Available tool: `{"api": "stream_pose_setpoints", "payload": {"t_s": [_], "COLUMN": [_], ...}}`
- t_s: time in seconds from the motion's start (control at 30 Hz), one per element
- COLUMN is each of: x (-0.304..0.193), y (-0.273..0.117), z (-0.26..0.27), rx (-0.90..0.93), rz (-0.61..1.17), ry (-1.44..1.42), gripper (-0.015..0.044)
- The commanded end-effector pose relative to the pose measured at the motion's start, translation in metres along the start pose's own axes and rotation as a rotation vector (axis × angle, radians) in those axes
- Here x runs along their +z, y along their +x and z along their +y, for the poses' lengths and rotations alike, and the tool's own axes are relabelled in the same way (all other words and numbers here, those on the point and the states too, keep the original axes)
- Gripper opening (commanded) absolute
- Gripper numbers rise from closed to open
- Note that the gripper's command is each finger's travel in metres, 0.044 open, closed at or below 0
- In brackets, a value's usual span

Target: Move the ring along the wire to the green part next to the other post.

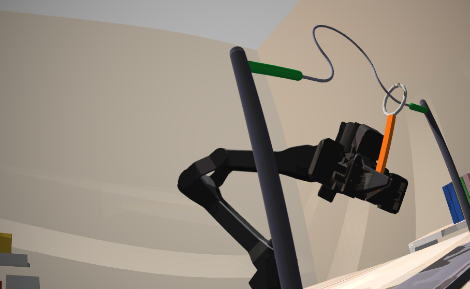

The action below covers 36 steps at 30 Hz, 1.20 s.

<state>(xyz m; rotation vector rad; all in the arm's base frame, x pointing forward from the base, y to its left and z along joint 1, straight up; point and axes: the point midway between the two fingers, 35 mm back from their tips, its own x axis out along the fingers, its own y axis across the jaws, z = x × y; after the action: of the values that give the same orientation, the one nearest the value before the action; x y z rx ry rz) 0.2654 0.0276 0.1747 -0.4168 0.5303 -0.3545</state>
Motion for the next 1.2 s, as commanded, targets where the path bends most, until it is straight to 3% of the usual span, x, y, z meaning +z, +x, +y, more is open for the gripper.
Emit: {"api": "stream_pose_setpoints", "payload": {"t_s": [0.0,0.57,1.17], "x": [0.002,0.013,0.022], "y": [-0.003,-0.017,-0.026], "z": [0.017,0.067,0.091], "rx": [0.056,0.204,0.239], "rz": [0.01,0.039,0.04], "ry": [0.091,0.331,0.389], "gripper": [-0.015,-0.015,-0.015]}}
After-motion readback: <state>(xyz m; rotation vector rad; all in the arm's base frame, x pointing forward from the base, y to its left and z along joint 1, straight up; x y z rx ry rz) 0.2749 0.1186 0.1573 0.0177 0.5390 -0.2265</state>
